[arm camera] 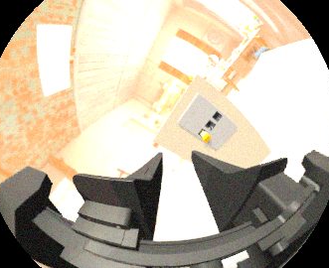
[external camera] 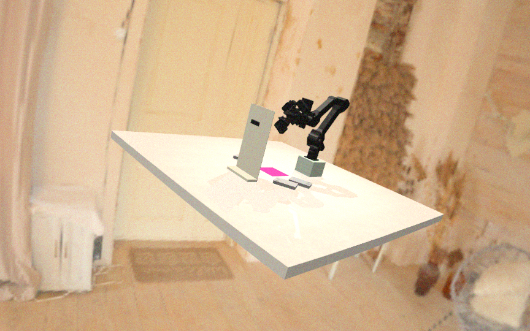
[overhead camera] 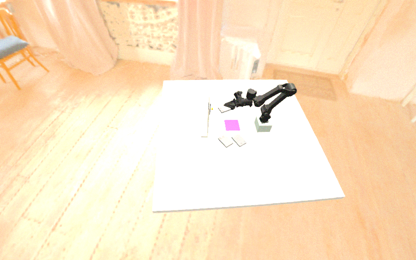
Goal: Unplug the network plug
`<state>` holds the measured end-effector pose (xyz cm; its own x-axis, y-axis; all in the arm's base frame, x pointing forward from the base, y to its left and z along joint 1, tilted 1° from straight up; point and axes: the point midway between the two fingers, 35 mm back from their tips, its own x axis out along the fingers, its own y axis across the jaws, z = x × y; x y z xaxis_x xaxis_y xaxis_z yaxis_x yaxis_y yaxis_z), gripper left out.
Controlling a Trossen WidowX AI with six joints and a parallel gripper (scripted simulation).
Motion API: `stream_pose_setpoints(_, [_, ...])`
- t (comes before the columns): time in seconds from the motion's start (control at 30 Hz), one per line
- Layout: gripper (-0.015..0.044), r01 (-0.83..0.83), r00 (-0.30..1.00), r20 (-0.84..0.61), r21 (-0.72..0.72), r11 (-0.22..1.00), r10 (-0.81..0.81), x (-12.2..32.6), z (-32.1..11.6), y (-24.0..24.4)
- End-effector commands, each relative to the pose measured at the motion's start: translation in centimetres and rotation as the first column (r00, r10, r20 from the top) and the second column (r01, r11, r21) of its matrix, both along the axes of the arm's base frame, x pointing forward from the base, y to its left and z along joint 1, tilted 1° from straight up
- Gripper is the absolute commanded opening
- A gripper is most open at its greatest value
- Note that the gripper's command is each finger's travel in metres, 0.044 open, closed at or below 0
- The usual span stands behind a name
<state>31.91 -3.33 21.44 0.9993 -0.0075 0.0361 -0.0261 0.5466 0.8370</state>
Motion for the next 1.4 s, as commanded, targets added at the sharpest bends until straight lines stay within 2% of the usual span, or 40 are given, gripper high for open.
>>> stream_pose_setpoints(0.0, [0.0156, -0.009, 1.000, -0.008, 0.117, 0.993, 0.010, -0.5, -1.5, -0.1])
stream_pose_setpoints(0.47, [0.0156, -0.021, 0.999, -0.016, 0.552, 0.834, 0.036, -3.2, -5.9, -0.5])
stream_pose_setpoints(0.73, [0.0156, -0.021, 0.999, -0.018, 0.554, 0.832, 0.037, -2.7, -5.9, -0.5])
stream_pose_setpoints(1.37, [0.0156, -0.023, 0.999, -0.012, 0.556, 0.831, 0.036, 2.3, -5.8, -1.9])
